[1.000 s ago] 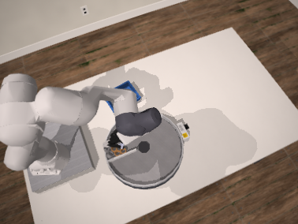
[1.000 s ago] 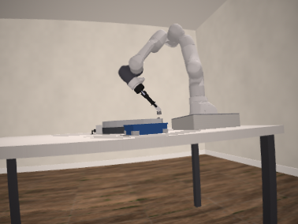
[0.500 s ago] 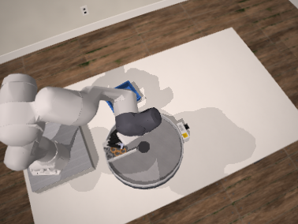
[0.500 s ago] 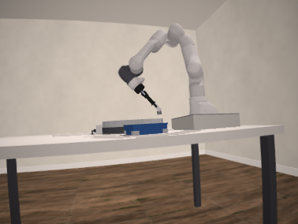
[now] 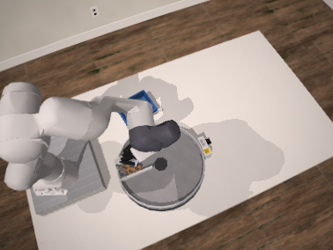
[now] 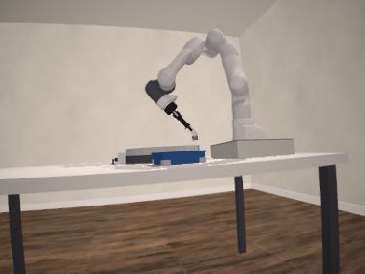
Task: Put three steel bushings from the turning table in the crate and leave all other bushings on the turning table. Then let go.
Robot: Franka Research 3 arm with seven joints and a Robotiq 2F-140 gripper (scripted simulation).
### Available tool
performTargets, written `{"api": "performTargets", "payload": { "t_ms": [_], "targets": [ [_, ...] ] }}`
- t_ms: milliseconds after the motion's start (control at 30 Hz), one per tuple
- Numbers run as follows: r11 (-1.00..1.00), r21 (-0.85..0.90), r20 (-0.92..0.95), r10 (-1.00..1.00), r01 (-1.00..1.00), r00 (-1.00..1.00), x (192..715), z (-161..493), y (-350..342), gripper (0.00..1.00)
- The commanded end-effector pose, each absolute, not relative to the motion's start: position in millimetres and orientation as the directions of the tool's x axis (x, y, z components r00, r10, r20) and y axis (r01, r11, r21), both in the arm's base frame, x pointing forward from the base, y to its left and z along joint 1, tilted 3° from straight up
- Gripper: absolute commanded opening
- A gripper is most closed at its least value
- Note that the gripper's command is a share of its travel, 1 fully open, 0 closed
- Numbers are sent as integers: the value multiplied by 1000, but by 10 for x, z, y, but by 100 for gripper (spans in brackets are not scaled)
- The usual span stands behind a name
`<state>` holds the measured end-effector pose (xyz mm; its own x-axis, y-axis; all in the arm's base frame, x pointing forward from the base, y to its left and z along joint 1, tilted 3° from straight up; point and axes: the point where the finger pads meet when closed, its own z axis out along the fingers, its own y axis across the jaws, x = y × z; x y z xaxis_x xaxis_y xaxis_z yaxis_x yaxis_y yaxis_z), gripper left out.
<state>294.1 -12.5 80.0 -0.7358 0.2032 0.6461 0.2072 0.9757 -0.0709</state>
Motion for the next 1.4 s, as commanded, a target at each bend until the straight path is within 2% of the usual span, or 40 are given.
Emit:
{"api": "performTargets", "payload": {
  "t_ms": [0,433,933,1367],
  "targets": [
    [976,-66,646,200,207,-737,2951,812,-104,0],
    [976,-66,646,200,207,-737,3119,775,554,0],
    [976,-66,646,200,207,-737,3551,682,2244,0],
    [976,-66,646,200,207,-737,3725,644,2928,0]
  ]
}}
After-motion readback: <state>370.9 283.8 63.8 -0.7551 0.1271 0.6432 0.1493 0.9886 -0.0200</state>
